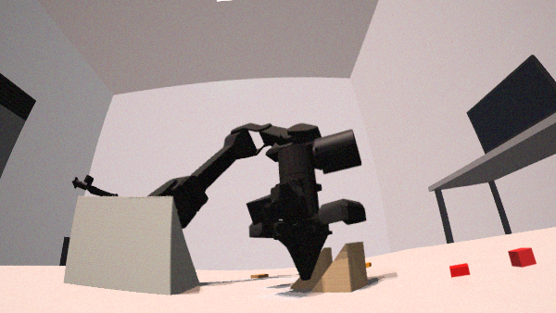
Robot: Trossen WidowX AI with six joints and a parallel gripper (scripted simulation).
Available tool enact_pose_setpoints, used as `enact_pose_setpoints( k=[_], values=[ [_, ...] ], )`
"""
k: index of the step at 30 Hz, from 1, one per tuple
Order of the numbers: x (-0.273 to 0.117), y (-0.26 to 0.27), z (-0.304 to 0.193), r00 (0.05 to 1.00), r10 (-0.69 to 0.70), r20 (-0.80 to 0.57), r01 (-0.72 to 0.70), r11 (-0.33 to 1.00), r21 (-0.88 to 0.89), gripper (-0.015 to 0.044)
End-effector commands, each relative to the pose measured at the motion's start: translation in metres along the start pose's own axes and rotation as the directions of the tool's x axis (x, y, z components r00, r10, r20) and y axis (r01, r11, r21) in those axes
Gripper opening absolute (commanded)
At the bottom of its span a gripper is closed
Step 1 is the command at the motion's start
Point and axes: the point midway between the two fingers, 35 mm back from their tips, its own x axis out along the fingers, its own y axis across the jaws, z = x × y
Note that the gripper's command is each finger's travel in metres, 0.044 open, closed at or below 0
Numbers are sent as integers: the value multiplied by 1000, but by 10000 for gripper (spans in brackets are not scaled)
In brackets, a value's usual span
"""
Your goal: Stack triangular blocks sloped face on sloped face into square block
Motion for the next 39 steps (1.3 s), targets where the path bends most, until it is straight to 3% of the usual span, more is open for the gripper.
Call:
enact_pose_setpoints(
  k=[1, 39],
  values=[
    [-2, 1, -9, 1000, 5, -6, -5, 1000, -4, 0],
    [-2, 1, -63, 1000, 5, -8, -5, 1000, -5, 0]
  ],
)
